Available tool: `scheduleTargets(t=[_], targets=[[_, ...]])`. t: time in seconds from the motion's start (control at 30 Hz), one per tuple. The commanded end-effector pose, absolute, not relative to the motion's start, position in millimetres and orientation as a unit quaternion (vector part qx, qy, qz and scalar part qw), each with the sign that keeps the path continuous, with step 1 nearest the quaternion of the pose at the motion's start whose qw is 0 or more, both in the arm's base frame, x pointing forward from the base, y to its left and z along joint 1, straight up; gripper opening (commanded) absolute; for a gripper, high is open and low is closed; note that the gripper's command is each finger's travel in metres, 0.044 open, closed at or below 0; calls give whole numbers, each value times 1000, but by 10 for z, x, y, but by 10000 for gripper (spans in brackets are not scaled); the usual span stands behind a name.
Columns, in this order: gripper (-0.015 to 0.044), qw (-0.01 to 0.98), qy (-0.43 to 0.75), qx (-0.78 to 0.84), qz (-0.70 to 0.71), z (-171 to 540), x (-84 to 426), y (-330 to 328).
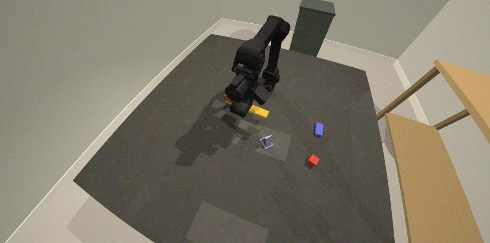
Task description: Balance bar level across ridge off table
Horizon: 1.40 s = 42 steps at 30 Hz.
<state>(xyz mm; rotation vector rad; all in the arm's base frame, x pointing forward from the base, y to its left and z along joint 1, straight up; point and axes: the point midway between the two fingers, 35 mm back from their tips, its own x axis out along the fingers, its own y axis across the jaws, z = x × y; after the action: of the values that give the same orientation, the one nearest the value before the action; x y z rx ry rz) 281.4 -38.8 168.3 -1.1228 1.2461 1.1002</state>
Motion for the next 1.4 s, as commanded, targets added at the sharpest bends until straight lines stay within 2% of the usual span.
scheduleTargets(t=[0.0,1.37], targets=[[0,549,535,-461,447,1708,2903,-306],[0,657,631,-294,290,1687,3640,992]])
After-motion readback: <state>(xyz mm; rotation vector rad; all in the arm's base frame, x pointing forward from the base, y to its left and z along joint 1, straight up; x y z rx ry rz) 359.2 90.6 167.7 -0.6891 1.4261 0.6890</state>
